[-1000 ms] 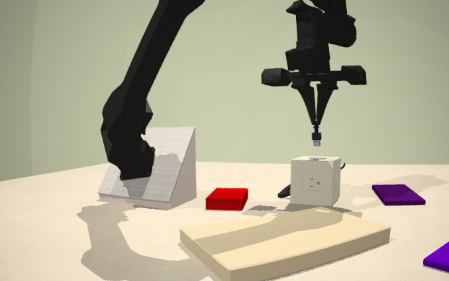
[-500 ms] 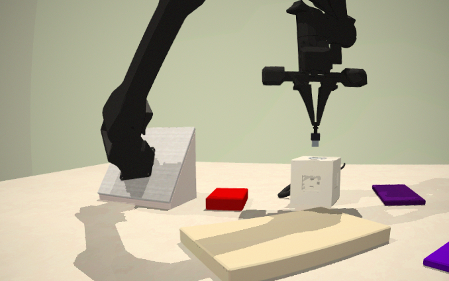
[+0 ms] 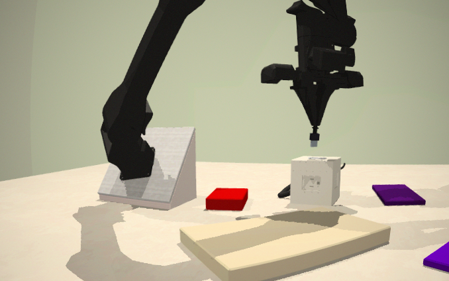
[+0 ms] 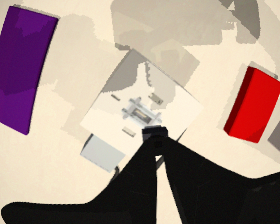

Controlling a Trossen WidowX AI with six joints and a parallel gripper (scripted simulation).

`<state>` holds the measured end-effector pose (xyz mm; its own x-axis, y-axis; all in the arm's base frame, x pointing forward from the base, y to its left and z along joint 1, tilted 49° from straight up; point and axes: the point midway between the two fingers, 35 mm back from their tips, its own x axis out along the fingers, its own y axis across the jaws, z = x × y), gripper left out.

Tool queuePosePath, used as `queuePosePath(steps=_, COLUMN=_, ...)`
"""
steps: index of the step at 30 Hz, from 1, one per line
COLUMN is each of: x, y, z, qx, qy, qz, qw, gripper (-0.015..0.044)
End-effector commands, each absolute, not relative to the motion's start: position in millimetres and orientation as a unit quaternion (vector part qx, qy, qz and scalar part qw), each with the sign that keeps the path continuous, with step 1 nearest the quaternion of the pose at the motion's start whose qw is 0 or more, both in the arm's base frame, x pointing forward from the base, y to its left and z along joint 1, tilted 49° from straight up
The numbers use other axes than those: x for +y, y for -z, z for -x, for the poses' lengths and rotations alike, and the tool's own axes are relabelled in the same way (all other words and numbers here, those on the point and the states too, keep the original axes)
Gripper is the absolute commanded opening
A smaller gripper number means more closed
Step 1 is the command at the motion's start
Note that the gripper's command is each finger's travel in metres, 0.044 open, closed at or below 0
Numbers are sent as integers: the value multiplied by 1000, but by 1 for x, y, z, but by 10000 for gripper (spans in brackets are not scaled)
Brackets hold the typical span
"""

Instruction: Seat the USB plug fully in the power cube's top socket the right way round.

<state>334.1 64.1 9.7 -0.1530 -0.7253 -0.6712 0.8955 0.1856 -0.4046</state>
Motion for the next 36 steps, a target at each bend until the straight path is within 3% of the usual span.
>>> queuePosePath(steps=1, x=64, y=-10, z=-334, qx=453, qy=609, qz=-71, qw=647, gripper=0)
queuePosePath(steps=36, x=64, y=-10, z=-334, qx=675, qy=346, qz=223, qw=612, gripper=0)
